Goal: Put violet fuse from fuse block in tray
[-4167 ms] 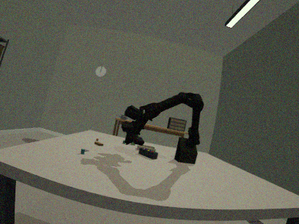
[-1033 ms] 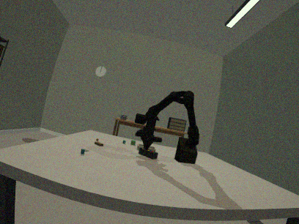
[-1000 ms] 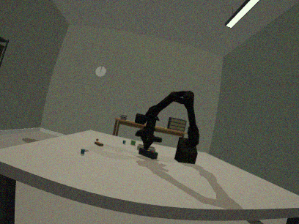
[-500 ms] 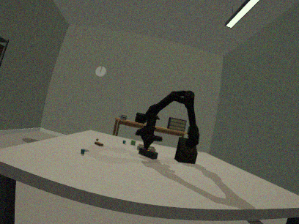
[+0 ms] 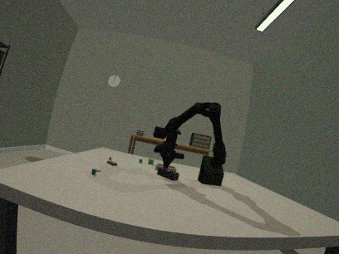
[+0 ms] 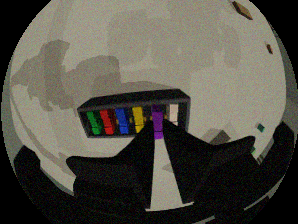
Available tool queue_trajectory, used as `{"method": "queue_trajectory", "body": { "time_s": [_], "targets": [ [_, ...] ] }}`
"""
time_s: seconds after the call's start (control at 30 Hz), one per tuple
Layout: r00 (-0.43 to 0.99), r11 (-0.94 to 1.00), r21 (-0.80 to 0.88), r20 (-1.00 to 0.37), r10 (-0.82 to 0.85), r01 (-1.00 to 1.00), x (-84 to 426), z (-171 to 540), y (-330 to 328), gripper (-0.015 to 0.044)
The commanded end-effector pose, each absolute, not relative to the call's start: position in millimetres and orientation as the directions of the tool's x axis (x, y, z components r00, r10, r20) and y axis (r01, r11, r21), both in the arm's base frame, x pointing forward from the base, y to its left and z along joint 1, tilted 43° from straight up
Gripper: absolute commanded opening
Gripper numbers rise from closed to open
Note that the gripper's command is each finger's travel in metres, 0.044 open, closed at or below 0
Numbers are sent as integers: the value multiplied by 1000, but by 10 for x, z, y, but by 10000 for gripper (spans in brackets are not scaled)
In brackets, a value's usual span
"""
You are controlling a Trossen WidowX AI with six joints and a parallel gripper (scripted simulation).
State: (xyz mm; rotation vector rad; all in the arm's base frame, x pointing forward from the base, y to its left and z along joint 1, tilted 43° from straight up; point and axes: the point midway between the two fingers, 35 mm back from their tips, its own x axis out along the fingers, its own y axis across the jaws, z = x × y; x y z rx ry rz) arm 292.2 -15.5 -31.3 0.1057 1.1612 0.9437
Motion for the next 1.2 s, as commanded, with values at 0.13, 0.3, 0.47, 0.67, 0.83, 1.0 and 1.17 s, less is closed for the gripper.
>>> {"method": "queue_trajectory", "body": {
  "time_s": [0.13, 0.3, 0.47, 0.67, 0.83, 1.0, 1.17],
  "targets": [
    [77, 628, 516, -734, 675, -582, 2928, -276, -190, 0],
    [77, 628, 517, -733, 675, -582, 2926, -258, -207, 0],
    [77, 628, 517, -733, 676, -582, 2924, -240, -224, 0],
    [77, 628, 517, -733, 676, -581, 2921, -218, -244, 0],
    [77, 628, 518, -733, 676, -581, 2918, -200, -261, 0],
    [77, 628, 518, -733, 676, -581, 2916, -183, -277, 0],
    [77, 628, 519, -733, 676, -580, 2913, -165, -293, 0]
  ]
}}
